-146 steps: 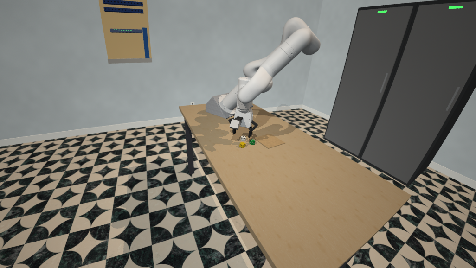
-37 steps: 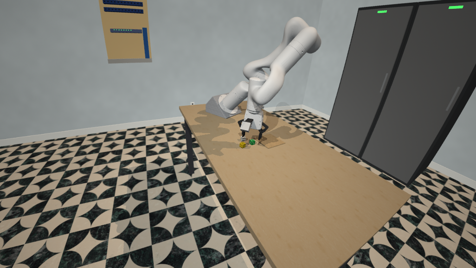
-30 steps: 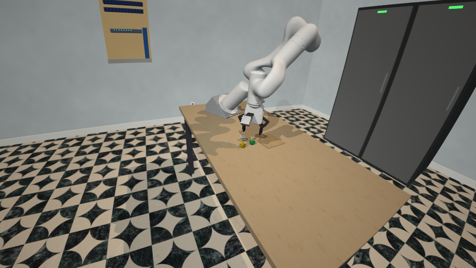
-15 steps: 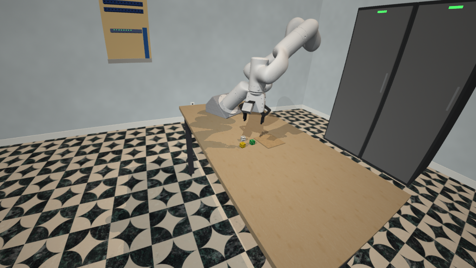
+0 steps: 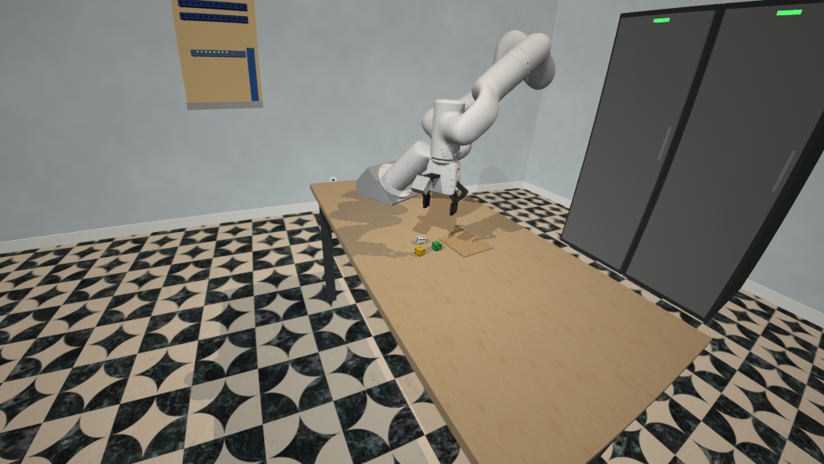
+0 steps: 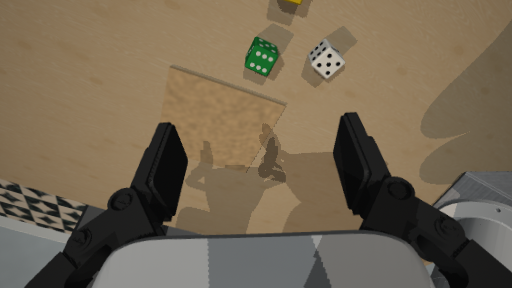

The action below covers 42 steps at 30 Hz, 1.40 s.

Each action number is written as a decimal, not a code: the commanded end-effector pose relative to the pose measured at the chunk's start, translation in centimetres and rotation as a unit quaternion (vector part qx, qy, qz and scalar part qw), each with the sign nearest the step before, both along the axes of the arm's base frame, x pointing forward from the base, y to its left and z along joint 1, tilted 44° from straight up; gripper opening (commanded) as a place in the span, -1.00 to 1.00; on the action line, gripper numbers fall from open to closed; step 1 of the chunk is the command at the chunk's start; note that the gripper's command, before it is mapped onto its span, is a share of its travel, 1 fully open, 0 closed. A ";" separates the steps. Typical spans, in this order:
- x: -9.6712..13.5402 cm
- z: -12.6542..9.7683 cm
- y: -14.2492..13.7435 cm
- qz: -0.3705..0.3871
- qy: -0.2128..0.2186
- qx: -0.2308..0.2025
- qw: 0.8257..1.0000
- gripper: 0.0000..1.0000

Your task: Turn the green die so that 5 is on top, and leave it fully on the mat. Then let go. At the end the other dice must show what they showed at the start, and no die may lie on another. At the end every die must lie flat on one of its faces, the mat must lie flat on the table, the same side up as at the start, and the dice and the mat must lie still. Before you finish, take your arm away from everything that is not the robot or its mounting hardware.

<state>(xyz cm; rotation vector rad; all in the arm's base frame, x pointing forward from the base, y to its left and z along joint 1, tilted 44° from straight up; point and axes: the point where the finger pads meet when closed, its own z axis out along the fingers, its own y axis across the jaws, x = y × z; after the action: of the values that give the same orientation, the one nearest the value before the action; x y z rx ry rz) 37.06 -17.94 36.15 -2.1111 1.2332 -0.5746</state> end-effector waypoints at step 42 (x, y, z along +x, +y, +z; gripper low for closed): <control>2.5 -4.2 2.6 -0.185 0.080 0.161 0.966 1.00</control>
<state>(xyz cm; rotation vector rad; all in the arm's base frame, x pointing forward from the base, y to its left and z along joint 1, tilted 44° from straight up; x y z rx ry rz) 38.09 -15.63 33.34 -1.6932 1.7071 -0.3280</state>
